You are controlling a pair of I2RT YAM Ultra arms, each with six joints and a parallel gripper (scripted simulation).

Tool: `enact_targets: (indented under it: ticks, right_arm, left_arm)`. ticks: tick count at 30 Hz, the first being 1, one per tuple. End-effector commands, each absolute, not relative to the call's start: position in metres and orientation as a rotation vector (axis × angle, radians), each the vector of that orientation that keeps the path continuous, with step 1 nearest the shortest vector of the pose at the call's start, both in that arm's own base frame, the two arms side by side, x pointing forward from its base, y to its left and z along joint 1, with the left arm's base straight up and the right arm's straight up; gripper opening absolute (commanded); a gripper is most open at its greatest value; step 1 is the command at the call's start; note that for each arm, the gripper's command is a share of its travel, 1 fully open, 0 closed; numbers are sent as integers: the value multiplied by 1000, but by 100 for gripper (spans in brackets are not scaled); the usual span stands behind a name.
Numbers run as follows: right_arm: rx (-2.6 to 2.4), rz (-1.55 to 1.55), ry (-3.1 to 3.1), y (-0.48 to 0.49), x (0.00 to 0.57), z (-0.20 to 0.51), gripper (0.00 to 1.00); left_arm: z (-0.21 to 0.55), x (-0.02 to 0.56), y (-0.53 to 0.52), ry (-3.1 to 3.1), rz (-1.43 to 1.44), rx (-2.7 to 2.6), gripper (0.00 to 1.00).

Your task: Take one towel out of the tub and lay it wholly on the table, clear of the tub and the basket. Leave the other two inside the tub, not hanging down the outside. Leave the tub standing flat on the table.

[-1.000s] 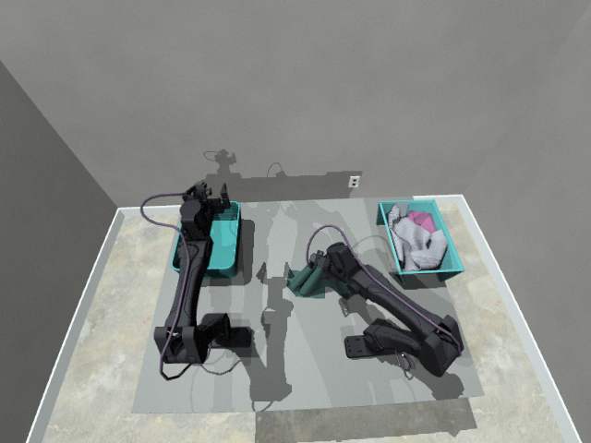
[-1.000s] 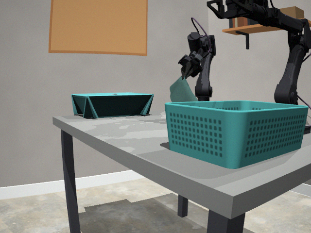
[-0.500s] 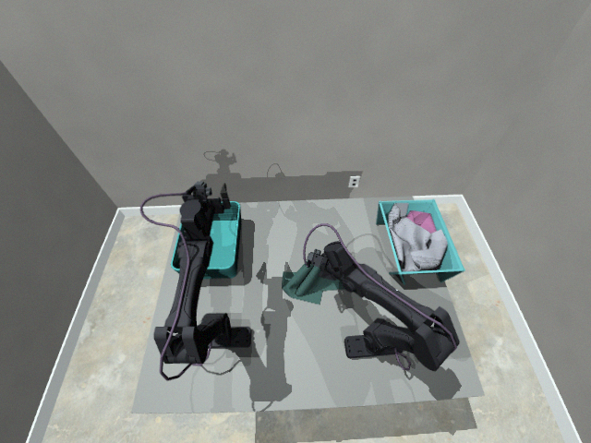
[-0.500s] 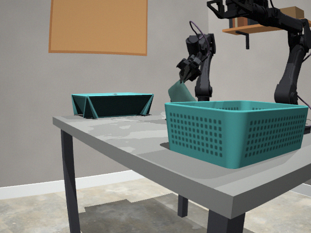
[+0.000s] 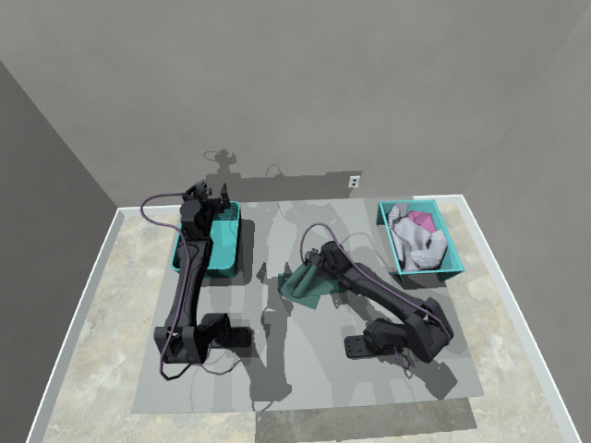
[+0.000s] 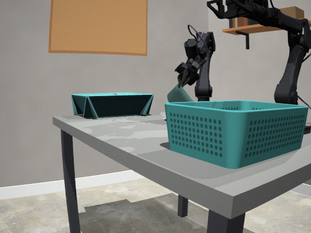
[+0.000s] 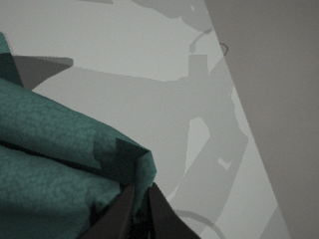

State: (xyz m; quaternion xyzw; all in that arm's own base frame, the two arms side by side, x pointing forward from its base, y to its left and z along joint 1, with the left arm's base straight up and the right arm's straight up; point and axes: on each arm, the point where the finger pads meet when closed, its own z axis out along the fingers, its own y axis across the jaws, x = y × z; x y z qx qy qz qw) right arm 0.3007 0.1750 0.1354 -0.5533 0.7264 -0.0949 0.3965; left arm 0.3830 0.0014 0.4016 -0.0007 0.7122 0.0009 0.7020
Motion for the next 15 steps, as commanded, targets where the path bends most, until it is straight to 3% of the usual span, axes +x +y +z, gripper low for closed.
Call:
enact_targets:
  ticks: [1, 15]
  right_arm:
    - [-1390, -244, 1828, 175, 308, 130, 1]
    - [-1372, -244, 1808, 185, 327, 122, 1]
  left_arm:
    - [407, 382, 1, 1571, 0, 0, 100]
    - [407, 382, 1, 1571, 0, 0, 100]
